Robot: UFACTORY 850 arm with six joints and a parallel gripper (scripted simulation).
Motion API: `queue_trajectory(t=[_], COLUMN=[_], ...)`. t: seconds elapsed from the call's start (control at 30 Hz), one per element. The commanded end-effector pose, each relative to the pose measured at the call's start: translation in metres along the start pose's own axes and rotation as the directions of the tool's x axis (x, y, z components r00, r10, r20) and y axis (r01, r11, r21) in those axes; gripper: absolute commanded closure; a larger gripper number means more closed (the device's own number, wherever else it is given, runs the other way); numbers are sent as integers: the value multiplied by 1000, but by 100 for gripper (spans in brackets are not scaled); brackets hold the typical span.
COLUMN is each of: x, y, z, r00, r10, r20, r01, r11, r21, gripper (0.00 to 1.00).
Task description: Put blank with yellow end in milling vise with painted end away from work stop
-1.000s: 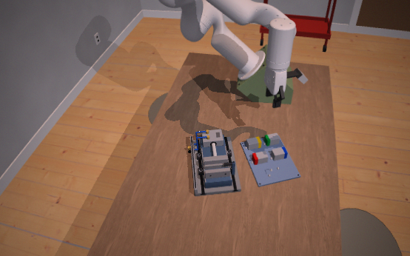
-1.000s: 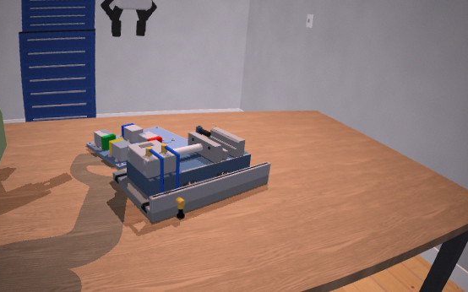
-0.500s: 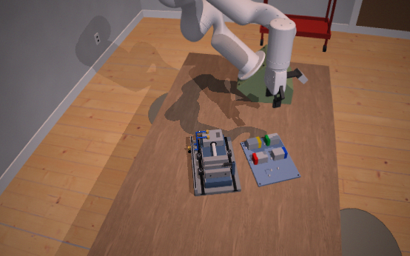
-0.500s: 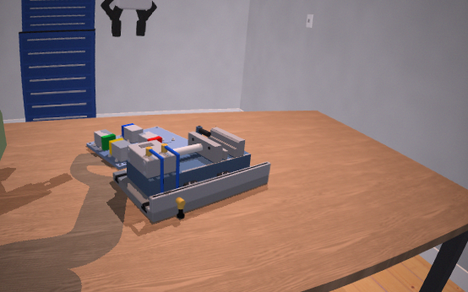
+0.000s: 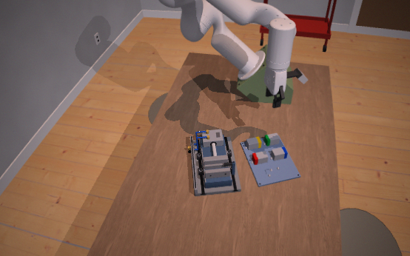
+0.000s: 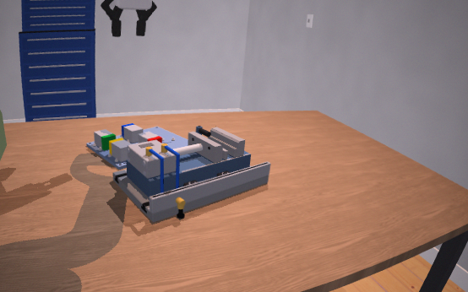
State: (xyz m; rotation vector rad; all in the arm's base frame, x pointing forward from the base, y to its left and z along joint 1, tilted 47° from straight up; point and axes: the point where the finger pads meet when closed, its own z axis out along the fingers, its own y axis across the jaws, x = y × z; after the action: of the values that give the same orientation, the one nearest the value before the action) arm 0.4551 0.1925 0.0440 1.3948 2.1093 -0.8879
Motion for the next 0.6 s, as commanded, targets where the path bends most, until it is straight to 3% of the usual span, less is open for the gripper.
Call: queue_trajectory(t=[0.0,0.43,0.57], x=[0,0,-4], y=[1,1,-4], z=[-1,-1,18], r00=[1000,1000,1000], r10=[1,1,1], r20=[-1,-1,-1], r01=[-1,-1,-1], r11=[1000,1000,1000], r21=[-2,-2,-2], gripper=[28,28,28])
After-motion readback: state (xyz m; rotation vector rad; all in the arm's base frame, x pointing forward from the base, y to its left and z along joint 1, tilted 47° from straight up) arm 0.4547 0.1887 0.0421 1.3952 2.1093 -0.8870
